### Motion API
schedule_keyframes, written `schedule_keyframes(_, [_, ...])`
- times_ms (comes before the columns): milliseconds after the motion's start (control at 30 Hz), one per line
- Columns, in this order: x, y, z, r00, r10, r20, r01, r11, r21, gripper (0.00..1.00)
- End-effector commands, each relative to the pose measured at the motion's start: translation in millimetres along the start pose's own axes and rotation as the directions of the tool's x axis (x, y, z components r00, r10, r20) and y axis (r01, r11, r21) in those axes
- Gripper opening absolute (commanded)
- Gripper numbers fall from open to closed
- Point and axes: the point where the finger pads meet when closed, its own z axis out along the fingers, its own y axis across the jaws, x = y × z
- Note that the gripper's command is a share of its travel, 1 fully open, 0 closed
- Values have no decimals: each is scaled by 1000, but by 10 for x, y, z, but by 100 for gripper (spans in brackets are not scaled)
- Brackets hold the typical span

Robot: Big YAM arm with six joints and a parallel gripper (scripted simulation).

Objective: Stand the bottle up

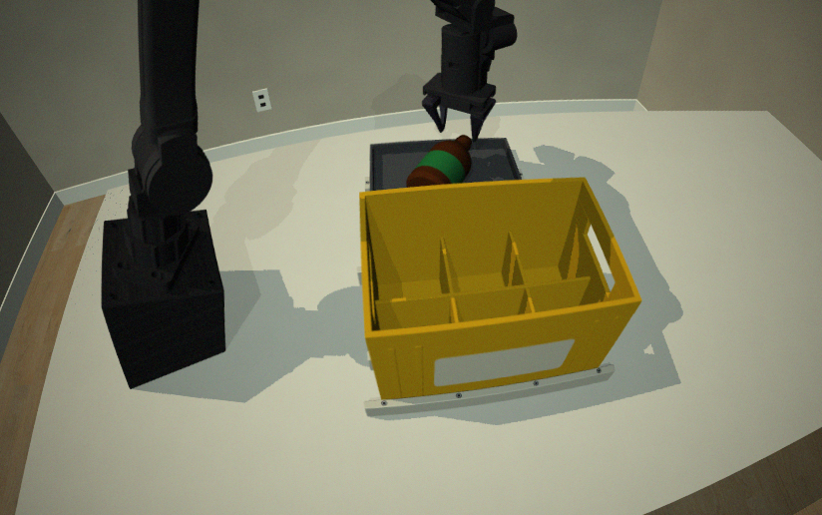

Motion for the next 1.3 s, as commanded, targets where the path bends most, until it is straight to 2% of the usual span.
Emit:
schedule_keyframes(0, [-69,-121,-56,1000,4,31,-5,1000,17,61])
schedule_keyframes(1267, [-122,-171,-75,999,5,39,-6,1000,21,61])
